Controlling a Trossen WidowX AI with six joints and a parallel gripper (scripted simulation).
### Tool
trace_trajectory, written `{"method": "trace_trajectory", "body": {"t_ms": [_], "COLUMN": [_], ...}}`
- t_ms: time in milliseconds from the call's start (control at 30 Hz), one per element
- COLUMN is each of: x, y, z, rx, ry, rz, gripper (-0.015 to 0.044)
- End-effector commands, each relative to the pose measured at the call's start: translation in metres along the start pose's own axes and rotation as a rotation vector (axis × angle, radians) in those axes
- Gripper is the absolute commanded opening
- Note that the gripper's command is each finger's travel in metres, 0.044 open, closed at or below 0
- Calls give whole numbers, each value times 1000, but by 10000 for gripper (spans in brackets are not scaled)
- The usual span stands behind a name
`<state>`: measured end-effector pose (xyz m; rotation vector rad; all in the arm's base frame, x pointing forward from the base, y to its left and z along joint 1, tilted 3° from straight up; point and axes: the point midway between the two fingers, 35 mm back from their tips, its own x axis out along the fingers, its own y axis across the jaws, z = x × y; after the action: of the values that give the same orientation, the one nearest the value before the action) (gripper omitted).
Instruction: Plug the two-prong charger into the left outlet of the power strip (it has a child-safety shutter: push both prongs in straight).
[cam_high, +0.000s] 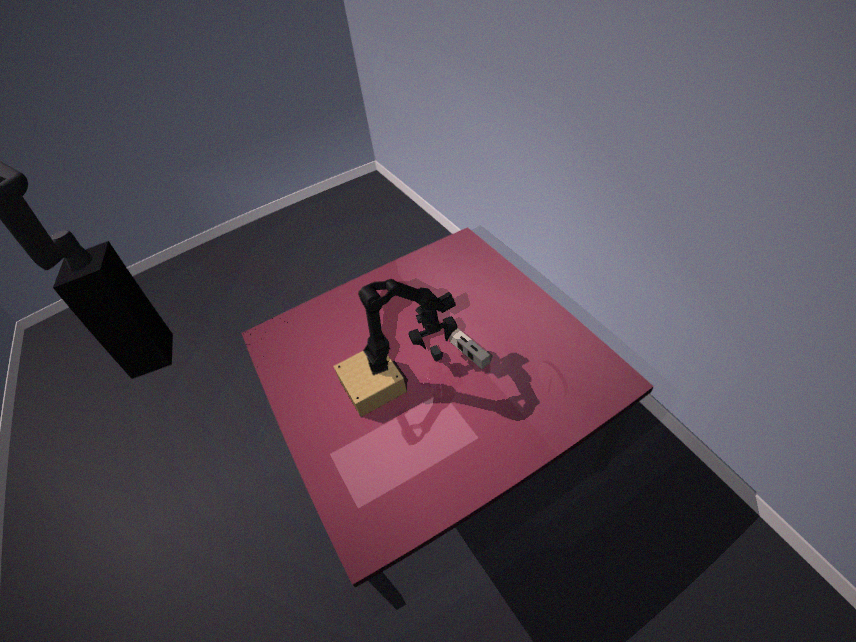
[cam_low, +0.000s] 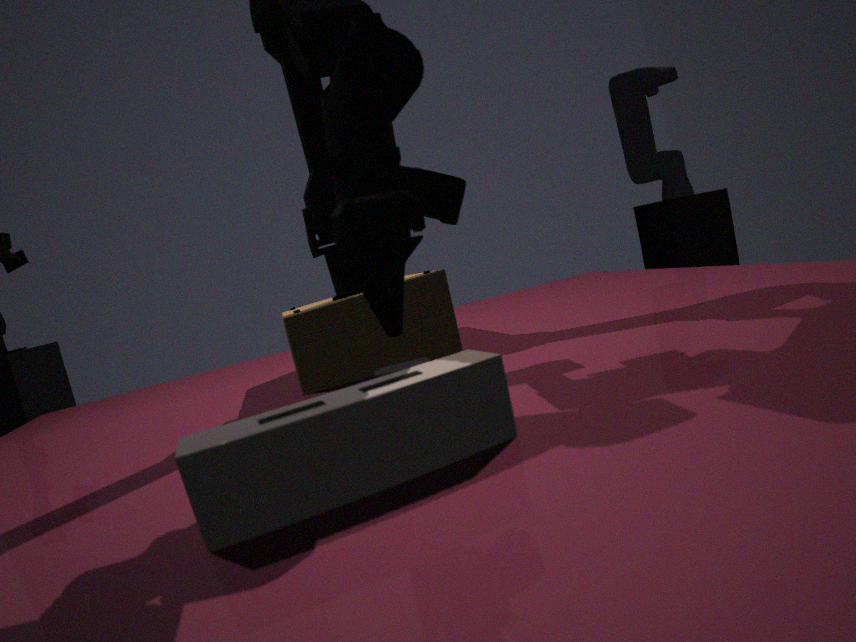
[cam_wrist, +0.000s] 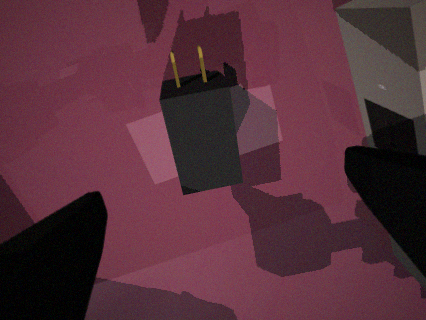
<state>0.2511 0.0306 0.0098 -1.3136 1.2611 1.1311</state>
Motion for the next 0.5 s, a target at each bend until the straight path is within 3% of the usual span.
{"method": "trace_trajectory", "body": {"t_ms": [0, 467], "x": [2, 18], "y": [4, 4], "z": [0, 0], "rx": [-25, -25], "ry": [10, 10], "rz": [16, 16], "gripper": [440, 440]}}
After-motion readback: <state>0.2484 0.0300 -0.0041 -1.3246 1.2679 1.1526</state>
